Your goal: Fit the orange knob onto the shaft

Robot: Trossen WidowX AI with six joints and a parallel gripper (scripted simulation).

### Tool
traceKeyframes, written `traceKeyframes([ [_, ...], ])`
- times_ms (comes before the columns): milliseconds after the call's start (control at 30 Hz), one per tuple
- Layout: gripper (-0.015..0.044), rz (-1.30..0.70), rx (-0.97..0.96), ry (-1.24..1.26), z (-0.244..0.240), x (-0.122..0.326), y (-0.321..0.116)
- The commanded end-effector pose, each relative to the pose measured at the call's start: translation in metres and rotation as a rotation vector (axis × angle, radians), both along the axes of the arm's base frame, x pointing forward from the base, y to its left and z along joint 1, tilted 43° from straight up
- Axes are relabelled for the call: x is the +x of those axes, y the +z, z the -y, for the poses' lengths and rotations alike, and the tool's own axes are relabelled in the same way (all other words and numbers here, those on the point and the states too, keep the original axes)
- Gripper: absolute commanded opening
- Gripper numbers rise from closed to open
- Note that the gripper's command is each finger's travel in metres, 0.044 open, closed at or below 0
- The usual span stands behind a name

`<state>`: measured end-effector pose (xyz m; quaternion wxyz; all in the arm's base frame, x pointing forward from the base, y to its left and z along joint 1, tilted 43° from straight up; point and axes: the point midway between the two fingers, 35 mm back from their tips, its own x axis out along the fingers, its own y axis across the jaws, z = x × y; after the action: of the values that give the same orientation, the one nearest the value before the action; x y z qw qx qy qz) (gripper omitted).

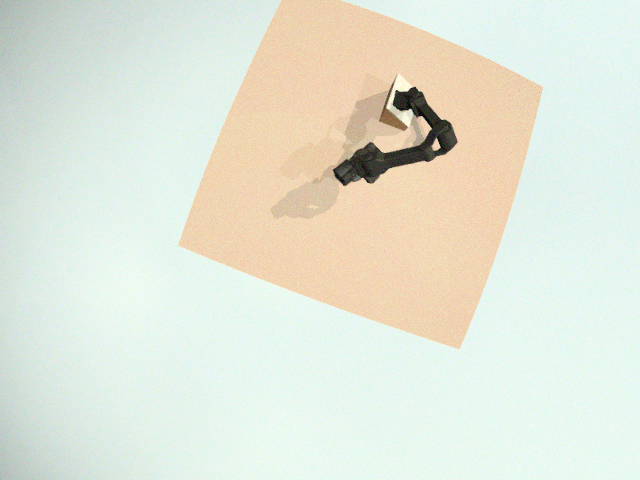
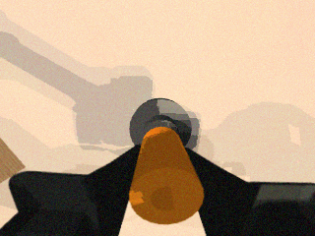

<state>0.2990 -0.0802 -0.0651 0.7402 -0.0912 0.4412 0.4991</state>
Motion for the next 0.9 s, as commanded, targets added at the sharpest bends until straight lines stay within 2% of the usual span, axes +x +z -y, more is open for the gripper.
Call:
traceKeyframes([
  [0,0.0000,0.022,-0.003,0.021,-0.0002,0.0004,-0.0001],
  [867,0.0000,-0.018,0.004,-0.025,-0.0039,0.0028,-0.0040],
])
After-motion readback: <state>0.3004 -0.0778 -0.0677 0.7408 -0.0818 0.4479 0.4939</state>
